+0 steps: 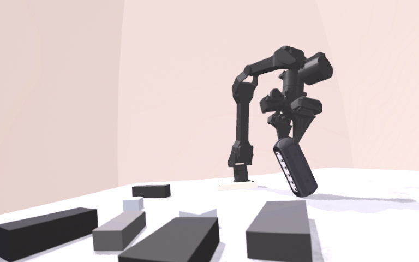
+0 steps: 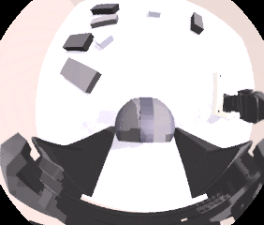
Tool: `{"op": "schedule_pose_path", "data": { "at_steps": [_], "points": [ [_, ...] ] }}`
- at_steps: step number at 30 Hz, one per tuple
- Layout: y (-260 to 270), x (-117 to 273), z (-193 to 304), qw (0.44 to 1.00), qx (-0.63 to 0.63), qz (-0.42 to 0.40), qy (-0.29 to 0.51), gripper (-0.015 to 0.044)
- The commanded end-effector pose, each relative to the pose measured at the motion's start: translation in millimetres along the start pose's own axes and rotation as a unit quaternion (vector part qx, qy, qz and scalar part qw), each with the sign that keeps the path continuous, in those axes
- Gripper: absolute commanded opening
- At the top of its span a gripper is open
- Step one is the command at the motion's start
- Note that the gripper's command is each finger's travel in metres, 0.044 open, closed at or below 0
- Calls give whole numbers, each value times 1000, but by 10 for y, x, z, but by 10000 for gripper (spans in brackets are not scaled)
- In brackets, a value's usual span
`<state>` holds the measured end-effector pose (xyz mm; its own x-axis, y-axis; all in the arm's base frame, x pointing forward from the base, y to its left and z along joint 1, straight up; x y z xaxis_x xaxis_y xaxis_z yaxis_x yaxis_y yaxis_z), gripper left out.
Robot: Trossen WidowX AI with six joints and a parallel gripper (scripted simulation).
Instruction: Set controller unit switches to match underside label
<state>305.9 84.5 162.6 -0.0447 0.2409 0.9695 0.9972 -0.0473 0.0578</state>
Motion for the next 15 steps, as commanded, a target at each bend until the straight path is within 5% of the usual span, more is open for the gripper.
{"op": "schedule_pose_path", "data": {
  "at_steps": [1,15],
  "points": [
    [6,10,65,1000,0,0,0,336],
    [-7,47,166,1000,0,0,8,336]
  ]
}}
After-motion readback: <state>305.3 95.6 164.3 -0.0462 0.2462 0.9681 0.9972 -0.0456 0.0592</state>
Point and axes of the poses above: the point midway between the two fingers, 35 mm back from their tips, its own x axis back along the fingers, its own y axis across the jaws, z = x × y, the point moved 1 cm from there along x, back along the fingers, and after that the axes turned 7 degrees about -x, right-handed, at the moved point
